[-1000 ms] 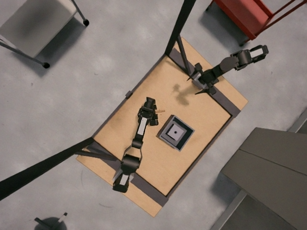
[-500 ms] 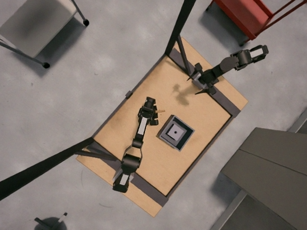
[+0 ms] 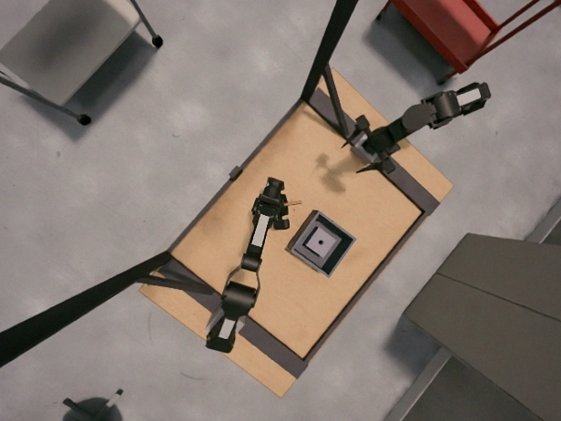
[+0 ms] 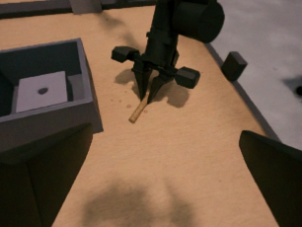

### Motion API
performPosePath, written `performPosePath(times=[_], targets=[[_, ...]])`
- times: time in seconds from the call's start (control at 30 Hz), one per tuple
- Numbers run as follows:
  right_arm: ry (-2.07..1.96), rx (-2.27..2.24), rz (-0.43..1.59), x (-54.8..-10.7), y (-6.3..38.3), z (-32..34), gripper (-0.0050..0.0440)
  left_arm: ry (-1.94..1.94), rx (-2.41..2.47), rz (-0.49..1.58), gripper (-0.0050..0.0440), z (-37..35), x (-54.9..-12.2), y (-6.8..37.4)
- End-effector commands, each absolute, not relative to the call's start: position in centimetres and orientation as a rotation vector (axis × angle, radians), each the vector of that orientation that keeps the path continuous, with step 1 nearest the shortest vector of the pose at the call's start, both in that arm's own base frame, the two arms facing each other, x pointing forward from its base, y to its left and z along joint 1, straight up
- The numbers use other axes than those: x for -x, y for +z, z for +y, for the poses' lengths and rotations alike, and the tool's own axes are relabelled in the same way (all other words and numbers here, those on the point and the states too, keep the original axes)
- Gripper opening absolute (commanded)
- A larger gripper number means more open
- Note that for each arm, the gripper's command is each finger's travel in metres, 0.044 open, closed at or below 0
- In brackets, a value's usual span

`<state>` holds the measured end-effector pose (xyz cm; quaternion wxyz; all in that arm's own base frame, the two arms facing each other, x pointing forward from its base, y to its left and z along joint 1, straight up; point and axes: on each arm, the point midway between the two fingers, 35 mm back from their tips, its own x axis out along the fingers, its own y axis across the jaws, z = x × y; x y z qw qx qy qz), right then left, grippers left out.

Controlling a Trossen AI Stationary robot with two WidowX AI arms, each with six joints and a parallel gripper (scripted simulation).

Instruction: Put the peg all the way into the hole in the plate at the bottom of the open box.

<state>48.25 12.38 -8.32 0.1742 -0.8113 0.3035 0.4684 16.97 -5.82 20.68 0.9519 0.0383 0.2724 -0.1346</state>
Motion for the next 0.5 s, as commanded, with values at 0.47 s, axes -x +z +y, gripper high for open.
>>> performPosePath(times=[0.47], targets=[[1.278, 2.256, 0.841, -48.8, -1.6, 12.5, 0.0024, -0.273, -0.075, 0.544, 0.044, -5.8, -17.0, 21.1]])
